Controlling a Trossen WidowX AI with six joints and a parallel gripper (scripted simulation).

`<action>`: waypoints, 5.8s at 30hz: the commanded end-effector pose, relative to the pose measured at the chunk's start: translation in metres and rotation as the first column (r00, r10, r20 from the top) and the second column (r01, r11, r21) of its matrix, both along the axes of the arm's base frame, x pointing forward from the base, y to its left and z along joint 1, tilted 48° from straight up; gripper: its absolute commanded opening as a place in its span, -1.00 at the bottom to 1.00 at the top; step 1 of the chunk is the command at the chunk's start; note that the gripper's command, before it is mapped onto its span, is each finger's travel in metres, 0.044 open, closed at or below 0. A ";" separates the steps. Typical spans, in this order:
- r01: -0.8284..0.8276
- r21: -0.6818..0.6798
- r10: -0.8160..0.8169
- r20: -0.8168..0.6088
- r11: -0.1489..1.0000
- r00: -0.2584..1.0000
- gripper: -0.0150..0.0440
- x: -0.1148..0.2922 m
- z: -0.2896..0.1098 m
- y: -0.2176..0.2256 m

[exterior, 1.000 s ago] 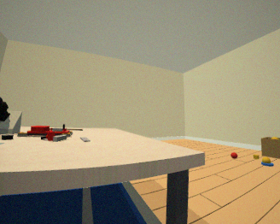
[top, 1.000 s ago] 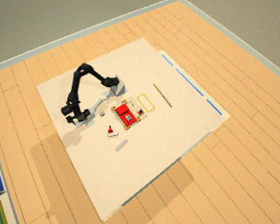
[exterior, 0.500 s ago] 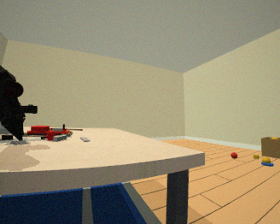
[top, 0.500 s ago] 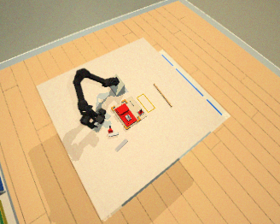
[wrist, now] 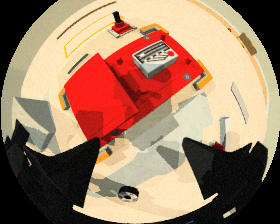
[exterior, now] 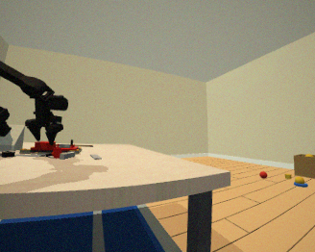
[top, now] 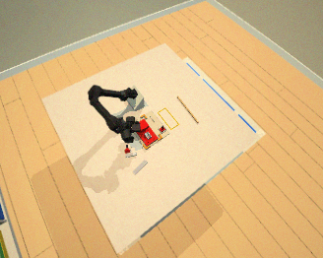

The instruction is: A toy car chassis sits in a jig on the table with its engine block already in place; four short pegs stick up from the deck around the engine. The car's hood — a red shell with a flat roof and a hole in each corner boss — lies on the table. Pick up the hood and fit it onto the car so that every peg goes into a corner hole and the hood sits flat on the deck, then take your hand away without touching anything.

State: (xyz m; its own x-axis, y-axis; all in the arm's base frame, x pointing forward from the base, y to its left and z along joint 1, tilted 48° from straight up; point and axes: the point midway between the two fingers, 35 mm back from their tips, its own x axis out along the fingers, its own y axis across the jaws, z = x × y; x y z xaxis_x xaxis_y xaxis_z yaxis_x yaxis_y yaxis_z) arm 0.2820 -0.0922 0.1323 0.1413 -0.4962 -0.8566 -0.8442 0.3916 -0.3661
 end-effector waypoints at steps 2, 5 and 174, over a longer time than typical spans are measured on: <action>-0.112 -0.068 0.102 -0.142 0.991 0.985 1.00 -0.007 -0.015 0.029; -0.206 -0.117 0.175 -0.231 0.971 0.957 1.00 -0.012 -0.021 0.049; -0.494 -0.255 0.348 -0.454 0.831 0.820 -0.49 -0.024 -0.059 0.066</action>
State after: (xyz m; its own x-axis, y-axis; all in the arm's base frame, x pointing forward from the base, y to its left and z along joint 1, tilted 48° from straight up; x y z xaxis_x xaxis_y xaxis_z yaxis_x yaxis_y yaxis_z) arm 0.2583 -0.0307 0.0699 0.1131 -0.7368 -0.6666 -0.9911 -0.1306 -0.0237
